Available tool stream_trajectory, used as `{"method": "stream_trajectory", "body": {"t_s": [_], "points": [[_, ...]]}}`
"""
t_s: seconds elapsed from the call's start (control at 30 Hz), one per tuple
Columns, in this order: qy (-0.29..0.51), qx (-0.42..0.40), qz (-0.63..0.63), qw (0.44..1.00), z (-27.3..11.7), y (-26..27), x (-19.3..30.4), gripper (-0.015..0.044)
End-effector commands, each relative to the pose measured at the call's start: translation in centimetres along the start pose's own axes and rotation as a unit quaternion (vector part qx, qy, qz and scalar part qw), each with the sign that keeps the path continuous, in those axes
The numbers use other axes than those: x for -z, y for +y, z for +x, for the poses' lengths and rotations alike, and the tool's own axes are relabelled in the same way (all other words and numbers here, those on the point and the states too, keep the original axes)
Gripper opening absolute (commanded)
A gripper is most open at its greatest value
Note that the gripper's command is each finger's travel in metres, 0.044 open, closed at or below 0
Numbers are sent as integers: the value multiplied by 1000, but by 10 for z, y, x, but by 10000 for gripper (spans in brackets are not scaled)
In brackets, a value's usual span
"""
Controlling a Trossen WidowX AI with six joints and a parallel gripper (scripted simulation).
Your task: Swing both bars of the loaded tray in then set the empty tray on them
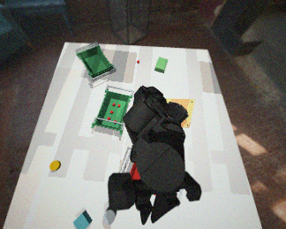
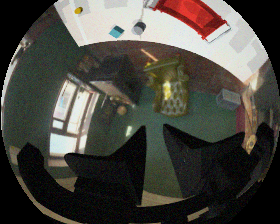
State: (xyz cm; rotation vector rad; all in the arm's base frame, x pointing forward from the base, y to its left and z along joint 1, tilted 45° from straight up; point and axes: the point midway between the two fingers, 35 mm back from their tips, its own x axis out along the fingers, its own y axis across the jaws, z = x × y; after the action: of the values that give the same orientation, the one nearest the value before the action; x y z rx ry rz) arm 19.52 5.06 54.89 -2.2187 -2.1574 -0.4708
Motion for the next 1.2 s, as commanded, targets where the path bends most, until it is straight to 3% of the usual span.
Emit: {"method": "stream_trajectory", "body": {"t_s": [0.0, 0.23, 0.5, 0.8, 1.17], "points": [[0, 0, 0, 1000, 0, 0, 0, 89], [-16, -18, -44, 999, 5, -21, 12, 89], [-85, -44, -312, 945, 32, -102, 39, 89], [-211, -30, -533, 819, 104, -151, 16, 89], [-370, 73, -673, 636, 185, -130, -74, 89]]}}
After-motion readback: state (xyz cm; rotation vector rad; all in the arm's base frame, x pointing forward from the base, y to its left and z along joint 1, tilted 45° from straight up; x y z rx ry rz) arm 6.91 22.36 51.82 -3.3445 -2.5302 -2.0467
